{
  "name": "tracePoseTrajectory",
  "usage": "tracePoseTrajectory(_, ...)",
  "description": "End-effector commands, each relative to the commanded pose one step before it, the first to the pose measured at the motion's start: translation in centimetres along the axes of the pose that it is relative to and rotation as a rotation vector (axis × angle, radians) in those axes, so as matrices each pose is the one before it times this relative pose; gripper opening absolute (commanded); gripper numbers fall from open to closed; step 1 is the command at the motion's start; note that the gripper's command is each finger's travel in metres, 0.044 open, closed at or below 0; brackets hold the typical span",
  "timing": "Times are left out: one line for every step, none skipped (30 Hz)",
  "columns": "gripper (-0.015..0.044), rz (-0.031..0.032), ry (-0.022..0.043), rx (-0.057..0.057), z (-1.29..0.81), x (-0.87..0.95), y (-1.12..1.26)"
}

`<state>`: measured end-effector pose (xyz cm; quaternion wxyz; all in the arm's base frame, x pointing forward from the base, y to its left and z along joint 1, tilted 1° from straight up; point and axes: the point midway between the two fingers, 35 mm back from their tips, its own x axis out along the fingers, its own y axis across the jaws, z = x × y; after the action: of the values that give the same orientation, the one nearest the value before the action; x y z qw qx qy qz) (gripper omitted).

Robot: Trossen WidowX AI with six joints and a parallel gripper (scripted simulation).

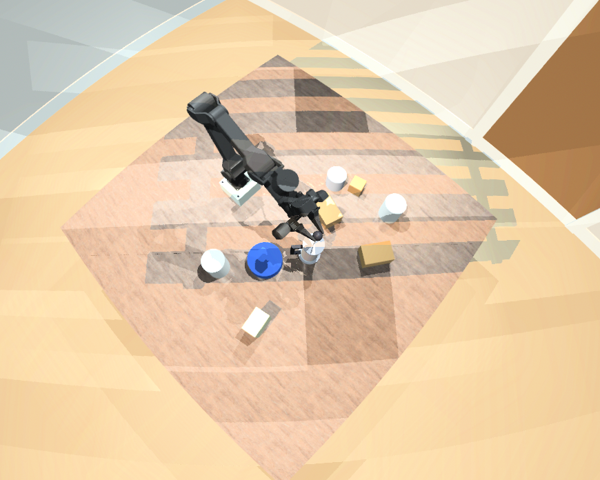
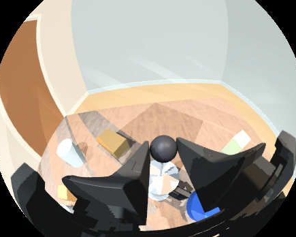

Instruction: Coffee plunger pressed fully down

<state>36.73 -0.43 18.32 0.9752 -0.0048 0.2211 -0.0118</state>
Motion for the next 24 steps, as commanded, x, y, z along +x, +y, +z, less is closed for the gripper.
tracePoseTrajectory(0.0116,0.00437,0.07636,-0.0018,-3.263,1.056,0.073)
tracePoseTrajectory(0.0116,0.00000,-0.00001,0.0000,-0.131,0.101,-0.003)
tracePoseTrajectory(0.0116,0.00000,-0.00001,0.0000,-0.130,0.101,-0.003)
tracePoseTrajectory(0.0116,0.00000,-0.00001,0.0000,-0.129,0.101,-0.003)
tracePoseTrajectory(0.0116,0.00000,-0.00001,0.0000,-0.129,0.102,-0.003)
tracePoseTrajectory(0.0116,0.00000,-0.00001,0.0000,-0.128,0.103,-0.003)
tracePoseTrajectory(0.0116,0.00000,-0.00001,0.0000,-0.127,0.103,-0.004)
tracePoseTrajectory(0.0116,0.00000,-0.00001,0.0000,-0.126,0.104,-0.004)
tracePoseTrajectory(0.0116,0.00000,-0.00001,0.0000,-0.124,0.106,-0.004)
tracePoseTrajectory(0.0116,0.00000,-0.00001,0.0000,-0.123,0.107,-0.004)
tracePoseTrajectory(0.0116,0.00000,-0.00002,0.0000,-0.121,0.109,-0.005)
tracePoseTrajectory(0.0116,0.00000,-0.00002,0.0000,-0.119,0.112,-0.005)
tracePoseTrajectory(0.0116,-0.00001,-0.00002,0.0000,-0.116,0.115,-0.006)
tracePoseTrajectory(0.0116,-0.00001,-0.00002,0.0000,-0.113,0.119,-0.006)
tracePoseTrajectory(0.0116,-0.00001,-0.00003,0.0000,-0.109,0.124,-0.007)
tracePoseTrajectory(0.0116,-0.00001,-0.00003,0.0000,-0.103,0.131,-0.008)
tracePoseTrajectory(0.0116,-0.00001,-0.00004,0.0000,-0.082,0.120,-0.007)
tracePoseTrajectory(0.0116,-0.00001,-0.00005,0.0000,-0.070,0.126,-0.008)
tracePoseTrajectory(0.0116,-0.00001,-0.00006,0.0000,-0.058,0.140,-0.010)
tracePoseTrajectory(0.0116,-0.00001,-0.00006,0.0000,-0.032,0.128,-0.010)
tracePoseTrajectory(0.0116,-0.00001,-0.00008,0.0000,-0.009,0.136,-0.011)
tracePoseTrajectory(0.0116,-0.00001,-0.00007,0.0000,0.014,0.112,-0.010)
tracePoseTrajectory(0.0116,-0.00001,-0.00006,0.0000,0.026,0.088,-0.008)
tracePoseTrajectory(0.0116,-0.00001,-0.00008,0.0000,0.044,0.098,-0.010)
